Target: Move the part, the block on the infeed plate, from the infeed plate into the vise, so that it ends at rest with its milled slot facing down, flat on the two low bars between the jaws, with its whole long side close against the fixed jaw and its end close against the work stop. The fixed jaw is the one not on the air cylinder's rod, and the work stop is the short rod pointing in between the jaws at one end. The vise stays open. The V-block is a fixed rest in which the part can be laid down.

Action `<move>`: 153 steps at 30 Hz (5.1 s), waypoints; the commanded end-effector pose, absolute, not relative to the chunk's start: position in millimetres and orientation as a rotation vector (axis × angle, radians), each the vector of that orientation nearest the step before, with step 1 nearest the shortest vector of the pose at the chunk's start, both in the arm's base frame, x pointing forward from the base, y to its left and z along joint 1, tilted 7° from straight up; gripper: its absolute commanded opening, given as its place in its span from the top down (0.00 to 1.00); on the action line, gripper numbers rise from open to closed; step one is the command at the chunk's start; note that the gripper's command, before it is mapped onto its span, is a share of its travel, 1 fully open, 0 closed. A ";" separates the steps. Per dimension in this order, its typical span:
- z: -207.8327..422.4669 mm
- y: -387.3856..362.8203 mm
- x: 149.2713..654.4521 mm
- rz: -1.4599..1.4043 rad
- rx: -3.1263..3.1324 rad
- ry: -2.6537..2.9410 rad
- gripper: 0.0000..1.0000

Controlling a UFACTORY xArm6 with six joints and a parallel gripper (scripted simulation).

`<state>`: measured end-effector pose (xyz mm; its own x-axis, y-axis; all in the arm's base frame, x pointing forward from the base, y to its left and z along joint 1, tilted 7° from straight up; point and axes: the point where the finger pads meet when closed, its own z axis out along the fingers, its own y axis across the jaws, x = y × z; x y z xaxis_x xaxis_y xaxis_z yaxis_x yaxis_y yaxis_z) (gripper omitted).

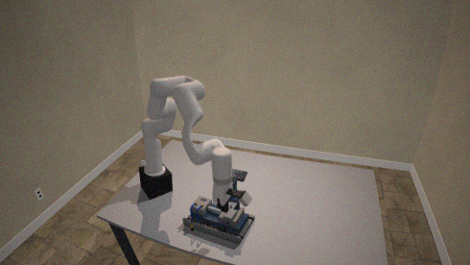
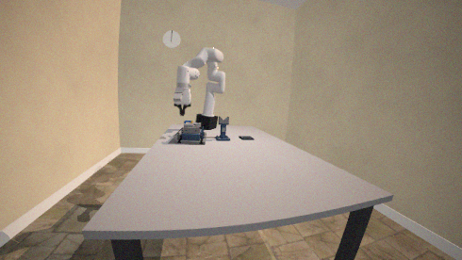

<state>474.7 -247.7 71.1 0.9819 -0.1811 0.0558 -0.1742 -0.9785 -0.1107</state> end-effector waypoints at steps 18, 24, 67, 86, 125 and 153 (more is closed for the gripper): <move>73.0 -249.4 475.7 -0.106 -3.024 0.272 1.00; 73.0 -249.4 475.7 -0.106 -3.024 0.272 1.00; 35.9 -246.7 480.3 -0.106 -3.024 0.272 1.00; 22.1 -245.7 482.0 -0.106 -3.024 0.272 1.00; 21.5 -246.4 483.6 -0.106 -3.024 0.272 1.00; 19.4 -246.2 483.8 -0.106 -3.024 0.272 1.00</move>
<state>482.4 -245.4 18.1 0.9819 -0.1810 0.0555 -0.1741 -0.9785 -0.1108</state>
